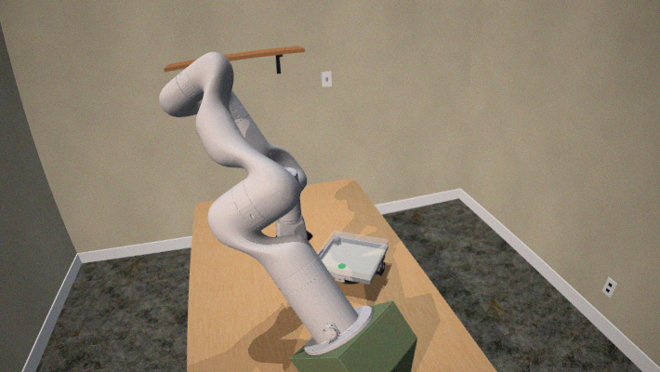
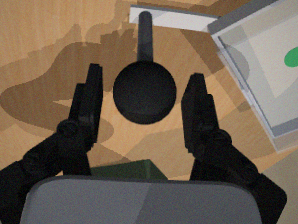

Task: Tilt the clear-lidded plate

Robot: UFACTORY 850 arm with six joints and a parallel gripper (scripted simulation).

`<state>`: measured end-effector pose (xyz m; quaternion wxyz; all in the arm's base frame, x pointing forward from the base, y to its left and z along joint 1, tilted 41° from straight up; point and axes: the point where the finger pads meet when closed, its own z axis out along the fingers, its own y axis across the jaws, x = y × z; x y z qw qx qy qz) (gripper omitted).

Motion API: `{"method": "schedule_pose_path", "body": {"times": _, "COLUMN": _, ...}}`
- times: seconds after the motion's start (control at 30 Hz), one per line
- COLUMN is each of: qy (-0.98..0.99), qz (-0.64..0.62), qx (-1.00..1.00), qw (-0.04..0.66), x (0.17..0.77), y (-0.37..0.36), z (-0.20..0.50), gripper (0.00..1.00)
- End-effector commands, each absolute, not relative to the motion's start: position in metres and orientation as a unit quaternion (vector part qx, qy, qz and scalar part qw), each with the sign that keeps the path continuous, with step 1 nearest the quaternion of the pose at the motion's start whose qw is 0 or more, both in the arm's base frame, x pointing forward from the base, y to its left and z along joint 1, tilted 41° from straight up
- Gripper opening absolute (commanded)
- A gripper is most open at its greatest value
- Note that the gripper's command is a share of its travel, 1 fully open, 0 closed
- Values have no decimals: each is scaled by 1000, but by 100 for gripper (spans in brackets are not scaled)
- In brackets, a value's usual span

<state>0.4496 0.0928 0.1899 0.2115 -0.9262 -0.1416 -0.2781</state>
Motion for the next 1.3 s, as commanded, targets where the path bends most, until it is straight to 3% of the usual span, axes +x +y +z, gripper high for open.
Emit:
{"method": "schedule_pose_path", "body": {"times": 0.0, "qy": -142, "qz": -279, "qx": -926, "qw": 211, "x": 451, "y": 94, "z": 188, "gripper": 61}}
{"method": "schedule_pose_path", "body": {"times": 1.13, "qy": -142, "qz": -279, "qx": -926, "qw": 211, "x": 455, "y": 98, "z": 181, "gripper": 61}}
{"method": "schedule_pose_path", "body": {"times": 1.17, "qy": -142, "qz": -279, "qx": -926, "qw": 211, "x": 455, "y": 98, "z": 181, "gripper": 0}}
{"method": "schedule_pose_path", "body": {"times": 1.27, "qy": -142, "qz": -279, "qx": -926, "qw": 211, "x": 455, "y": 98, "z": 181, "gripper": 0}}
